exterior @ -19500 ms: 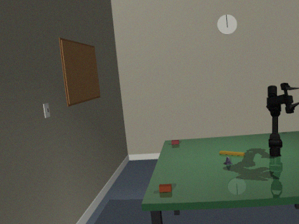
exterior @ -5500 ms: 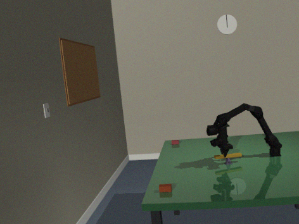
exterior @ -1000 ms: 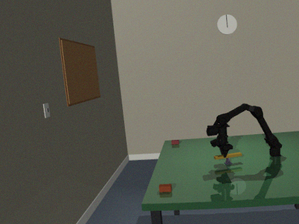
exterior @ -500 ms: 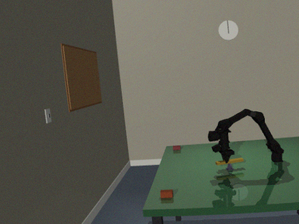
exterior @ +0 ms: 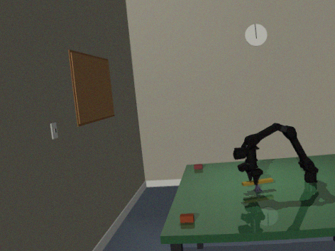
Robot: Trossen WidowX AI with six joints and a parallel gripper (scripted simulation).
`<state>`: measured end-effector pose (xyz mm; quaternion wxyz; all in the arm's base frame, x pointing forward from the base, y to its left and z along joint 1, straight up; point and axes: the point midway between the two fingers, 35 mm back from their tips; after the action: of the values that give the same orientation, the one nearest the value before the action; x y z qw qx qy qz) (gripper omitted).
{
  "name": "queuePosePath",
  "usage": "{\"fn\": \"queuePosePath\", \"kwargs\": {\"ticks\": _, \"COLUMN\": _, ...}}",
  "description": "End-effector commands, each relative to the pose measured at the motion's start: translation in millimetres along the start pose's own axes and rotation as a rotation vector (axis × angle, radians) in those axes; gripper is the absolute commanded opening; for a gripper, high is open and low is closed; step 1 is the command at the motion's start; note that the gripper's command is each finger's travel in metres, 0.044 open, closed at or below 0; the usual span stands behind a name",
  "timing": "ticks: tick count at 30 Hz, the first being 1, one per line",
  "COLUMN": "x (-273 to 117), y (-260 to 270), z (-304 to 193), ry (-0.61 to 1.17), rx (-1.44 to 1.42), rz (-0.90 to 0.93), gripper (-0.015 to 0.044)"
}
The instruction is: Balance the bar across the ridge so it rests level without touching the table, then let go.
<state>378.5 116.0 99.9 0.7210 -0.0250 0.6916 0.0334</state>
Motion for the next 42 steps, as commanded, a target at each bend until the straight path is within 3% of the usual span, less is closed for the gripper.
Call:
{"fn": "queuePosePath", "kwargs": {"ticks": 1, "x": 0.1, "y": -0.1, "z": 0.0, "ry": 0.0, "rx": 0.0, "rz": -0.001, "gripper": 0.044}}
{"fn": "queuePosePath", "kwargs": {"ticks": 4, "x": -7.0, "y": 0.2, "z": 1.2, "ry": -0.002, "rx": 0.0, "rz": 0.0, "gripper": 0.044}}
{"fn": "queuePosePath", "kwargs": {"ticks": 13, "x": -98.0, "y": 0.0, "z": -0.1, "ry": -0.024, "rx": 0.0, "rz": 0.005, "gripper": 0.044}}
{"fn": "queuePosePath", "kwargs": {"ticks": 42, "x": -99.7, "y": -0.1, "z": -0.5, "ry": -0.024, "rx": 0.0, "rz": 0.005, "gripper": 0.044}}
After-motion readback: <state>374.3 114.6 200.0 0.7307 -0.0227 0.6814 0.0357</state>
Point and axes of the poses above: the point midway between the two fingers, 35 mm back from their tips, its own x axis out along the fingers, its own y axis across the jaws, z = x × y, and after that the axes turned 10 degrees about x, right-handed
